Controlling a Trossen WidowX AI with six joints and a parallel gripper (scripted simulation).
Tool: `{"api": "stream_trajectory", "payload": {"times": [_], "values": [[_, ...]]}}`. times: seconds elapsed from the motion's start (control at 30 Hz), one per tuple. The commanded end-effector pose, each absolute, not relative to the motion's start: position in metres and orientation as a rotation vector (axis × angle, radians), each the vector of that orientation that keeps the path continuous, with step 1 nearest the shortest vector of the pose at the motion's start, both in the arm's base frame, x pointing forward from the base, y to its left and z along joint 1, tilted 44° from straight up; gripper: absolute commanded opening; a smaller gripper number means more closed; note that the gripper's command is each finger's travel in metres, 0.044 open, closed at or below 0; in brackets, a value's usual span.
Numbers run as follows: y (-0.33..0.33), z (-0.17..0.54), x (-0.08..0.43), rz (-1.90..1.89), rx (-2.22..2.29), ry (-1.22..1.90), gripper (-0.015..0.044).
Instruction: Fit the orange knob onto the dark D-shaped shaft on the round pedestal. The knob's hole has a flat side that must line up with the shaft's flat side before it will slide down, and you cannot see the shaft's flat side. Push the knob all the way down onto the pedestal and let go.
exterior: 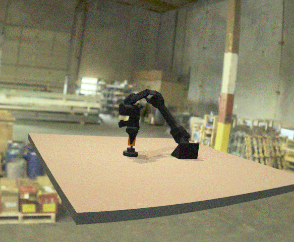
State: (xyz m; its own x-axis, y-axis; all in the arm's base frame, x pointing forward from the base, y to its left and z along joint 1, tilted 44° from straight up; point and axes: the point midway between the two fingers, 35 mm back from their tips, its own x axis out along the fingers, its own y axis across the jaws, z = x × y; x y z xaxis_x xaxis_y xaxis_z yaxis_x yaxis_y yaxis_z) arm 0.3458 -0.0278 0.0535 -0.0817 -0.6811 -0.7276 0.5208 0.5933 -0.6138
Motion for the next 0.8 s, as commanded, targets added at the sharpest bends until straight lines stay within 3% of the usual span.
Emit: {"api": "stream_trajectory", "payload": {"times": [0.0, 0.77], "values": [[-0.0283, 0.0528, 0.3438, -1.018, -0.144, 1.31, 0.0], [-0.0295, 0.05, 0.3451, -0.969, -0.201, 1.349, 0.0]]}}
